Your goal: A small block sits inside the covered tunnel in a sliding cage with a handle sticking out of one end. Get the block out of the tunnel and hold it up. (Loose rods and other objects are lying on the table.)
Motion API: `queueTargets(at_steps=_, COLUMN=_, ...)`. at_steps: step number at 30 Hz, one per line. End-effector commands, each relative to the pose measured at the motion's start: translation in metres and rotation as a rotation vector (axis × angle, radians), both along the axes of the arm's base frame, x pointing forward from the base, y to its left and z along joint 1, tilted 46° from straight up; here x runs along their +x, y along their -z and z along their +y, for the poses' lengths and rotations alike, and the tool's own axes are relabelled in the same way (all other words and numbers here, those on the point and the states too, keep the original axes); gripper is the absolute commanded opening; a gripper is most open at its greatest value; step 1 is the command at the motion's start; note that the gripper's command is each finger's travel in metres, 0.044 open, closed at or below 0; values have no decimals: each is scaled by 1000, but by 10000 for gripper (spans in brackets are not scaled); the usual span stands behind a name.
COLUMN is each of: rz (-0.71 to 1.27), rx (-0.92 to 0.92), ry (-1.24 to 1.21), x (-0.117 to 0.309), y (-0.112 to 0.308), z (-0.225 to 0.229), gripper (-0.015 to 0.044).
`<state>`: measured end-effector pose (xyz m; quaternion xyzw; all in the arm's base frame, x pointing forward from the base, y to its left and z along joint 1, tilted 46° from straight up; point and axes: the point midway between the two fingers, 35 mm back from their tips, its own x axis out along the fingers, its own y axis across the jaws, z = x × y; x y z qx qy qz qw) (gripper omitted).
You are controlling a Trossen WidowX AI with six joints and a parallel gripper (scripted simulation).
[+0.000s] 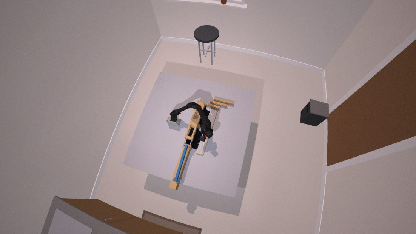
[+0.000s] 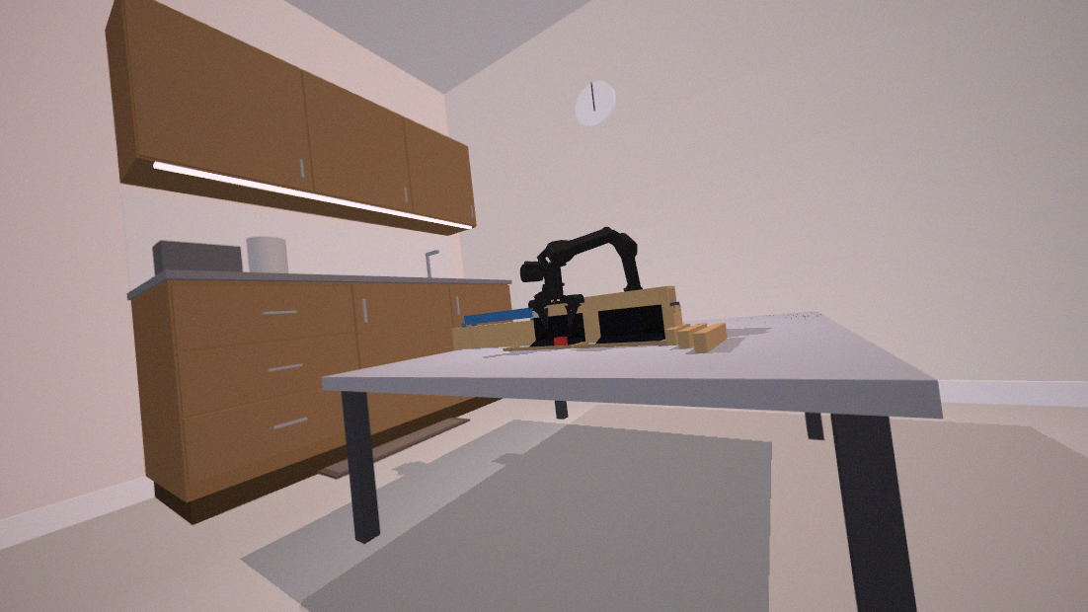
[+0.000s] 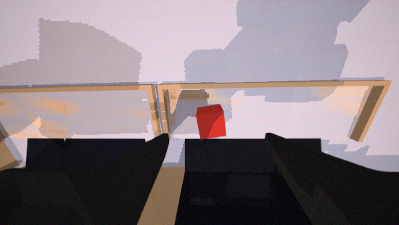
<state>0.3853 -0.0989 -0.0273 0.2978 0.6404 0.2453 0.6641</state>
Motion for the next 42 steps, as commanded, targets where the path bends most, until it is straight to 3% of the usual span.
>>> queueTargets(at_steps=1, rz=8, rx=9, ry=1, x=-1, y=7, z=8, gripper=440)
queueTargets(at_steps=32, rz=8, rx=12, ry=1, x=0, y=40, z=44, gripper=440)
queueTargets(at_steps=42, rz=-1, rx=4, ry=-1, x=3, y=36, z=38, gripper=177)
